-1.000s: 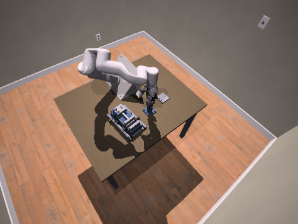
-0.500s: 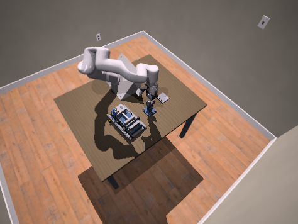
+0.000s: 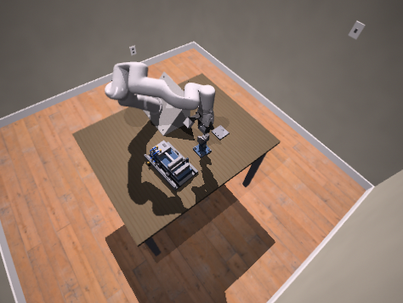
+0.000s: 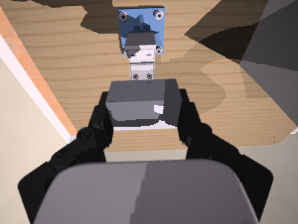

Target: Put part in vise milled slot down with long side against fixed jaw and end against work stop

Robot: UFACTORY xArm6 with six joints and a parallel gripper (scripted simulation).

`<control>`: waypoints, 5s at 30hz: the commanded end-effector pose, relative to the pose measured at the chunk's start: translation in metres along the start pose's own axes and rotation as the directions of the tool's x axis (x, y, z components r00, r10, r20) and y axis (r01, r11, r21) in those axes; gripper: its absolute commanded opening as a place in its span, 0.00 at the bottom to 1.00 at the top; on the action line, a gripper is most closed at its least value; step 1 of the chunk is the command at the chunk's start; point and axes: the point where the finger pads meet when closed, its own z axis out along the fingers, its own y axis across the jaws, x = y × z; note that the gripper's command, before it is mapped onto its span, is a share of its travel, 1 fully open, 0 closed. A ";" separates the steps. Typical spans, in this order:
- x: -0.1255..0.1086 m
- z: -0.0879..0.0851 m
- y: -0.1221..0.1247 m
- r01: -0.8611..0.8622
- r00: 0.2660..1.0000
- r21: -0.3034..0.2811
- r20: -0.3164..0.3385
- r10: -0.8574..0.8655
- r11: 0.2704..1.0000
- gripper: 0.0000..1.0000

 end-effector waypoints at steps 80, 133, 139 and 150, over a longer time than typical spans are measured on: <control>0.169 -0.011 -0.048 -0.874 0.486 -0.007 0.011 0.874 0.486 0.00; 0.239 -0.007 -0.051 -0.996 0.089 -0.002 0.003 0.996 0.089 0.00; 0.239 -0.006 -0.051 -0.996 0.088 -0.002 0.003 0.996 0.088 0.00; 0.239 -0.001 -0.052 -0.996 0.087 -0.002 0.003 0.996 0.087 0.00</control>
